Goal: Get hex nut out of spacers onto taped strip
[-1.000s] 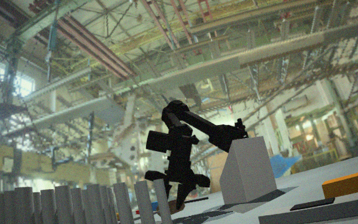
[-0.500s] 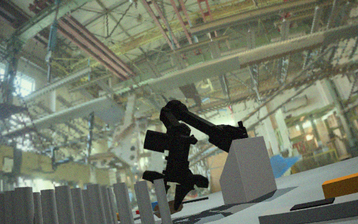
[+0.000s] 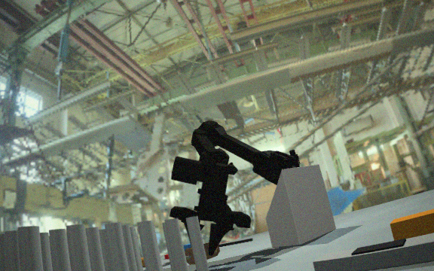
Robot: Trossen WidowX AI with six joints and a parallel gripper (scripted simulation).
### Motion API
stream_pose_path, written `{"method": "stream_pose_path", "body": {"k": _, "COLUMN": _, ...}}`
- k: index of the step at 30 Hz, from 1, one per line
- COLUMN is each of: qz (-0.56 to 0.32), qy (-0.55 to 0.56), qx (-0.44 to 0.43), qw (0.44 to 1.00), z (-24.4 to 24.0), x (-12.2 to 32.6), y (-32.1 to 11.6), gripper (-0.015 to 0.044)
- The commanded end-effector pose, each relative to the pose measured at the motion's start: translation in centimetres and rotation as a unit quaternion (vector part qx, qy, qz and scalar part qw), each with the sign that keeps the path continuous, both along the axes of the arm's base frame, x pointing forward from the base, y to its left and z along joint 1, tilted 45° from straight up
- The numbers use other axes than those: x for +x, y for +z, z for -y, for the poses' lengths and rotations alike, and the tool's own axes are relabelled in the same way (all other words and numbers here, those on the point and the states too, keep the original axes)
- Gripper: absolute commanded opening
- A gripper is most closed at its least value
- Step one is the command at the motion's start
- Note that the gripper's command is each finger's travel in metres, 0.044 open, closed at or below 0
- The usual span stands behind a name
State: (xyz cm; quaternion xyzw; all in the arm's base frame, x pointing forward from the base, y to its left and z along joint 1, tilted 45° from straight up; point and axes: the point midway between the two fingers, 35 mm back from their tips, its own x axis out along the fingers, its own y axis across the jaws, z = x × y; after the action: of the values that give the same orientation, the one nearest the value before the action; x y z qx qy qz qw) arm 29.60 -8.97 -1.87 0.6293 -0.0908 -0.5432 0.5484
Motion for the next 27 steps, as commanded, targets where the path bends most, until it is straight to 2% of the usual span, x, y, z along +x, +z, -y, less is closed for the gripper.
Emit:
{"method": "stream_pose_path", "body": {"k": 1, "qz": 0.005, "qy": 0.000, "qx": 0.001, "qw": 1.000, "z": -0.2, "x": 0.5, "y": 0.0, "gripper": 0.0000}}
{"method": "stream_pose_path", "body": {"k": 27, "qz": 0.006, "qy": 0.000, "qx": 0.001, "qw": 1.000, "z": -0.9, "x": 1.9, "y": -0.5, "gripper": 0.0000}}
